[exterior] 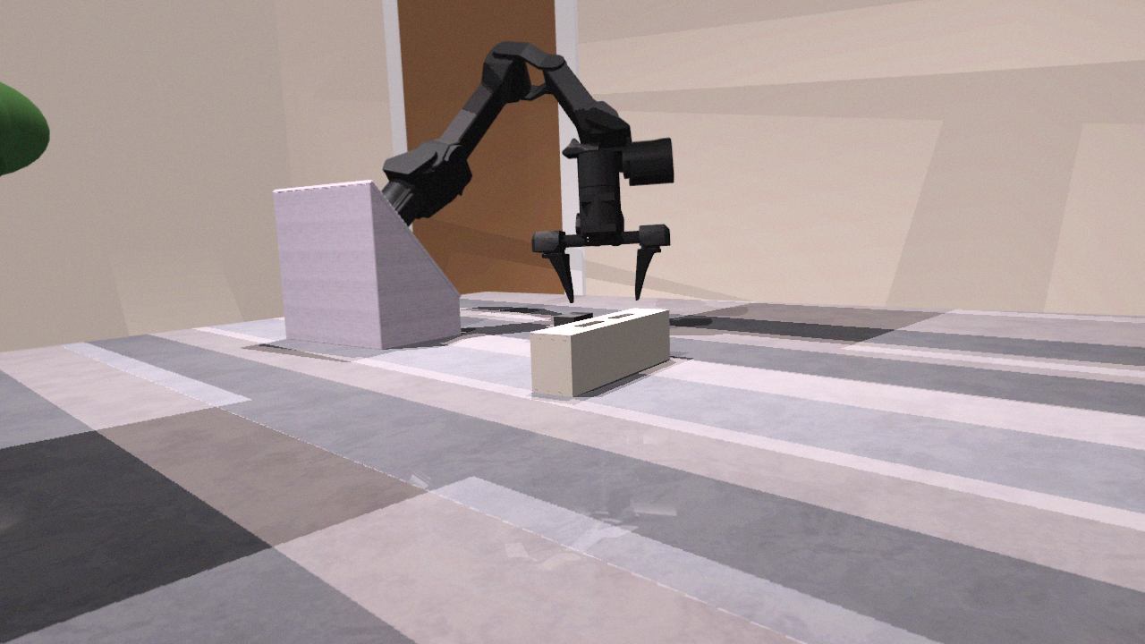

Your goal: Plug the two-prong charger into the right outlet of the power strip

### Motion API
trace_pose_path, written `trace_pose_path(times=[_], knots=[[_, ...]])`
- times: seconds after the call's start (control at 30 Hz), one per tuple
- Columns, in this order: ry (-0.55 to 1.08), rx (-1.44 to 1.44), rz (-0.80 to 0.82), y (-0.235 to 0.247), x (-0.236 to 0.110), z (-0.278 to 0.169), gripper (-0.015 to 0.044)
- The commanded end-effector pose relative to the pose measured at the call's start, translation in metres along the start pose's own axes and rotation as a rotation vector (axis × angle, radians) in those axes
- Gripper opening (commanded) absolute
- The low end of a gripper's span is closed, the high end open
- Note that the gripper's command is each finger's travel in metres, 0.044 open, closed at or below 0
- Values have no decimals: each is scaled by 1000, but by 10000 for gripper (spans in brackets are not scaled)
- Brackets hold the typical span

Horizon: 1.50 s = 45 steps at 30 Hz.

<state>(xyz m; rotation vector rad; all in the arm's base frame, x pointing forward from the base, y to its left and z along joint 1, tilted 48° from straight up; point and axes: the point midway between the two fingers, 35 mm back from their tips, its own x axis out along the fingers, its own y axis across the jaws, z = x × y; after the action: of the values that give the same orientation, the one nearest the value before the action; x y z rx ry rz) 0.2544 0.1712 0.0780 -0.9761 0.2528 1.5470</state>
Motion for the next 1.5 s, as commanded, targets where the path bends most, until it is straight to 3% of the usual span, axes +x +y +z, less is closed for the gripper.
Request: trace_pose_path(times=[0.0,0.67,1.47], knots=[[7,62,17,3,-1,-17,440],[23,359,51,28,-18,-86,440],[23,368,52,29,8,-87,440]])
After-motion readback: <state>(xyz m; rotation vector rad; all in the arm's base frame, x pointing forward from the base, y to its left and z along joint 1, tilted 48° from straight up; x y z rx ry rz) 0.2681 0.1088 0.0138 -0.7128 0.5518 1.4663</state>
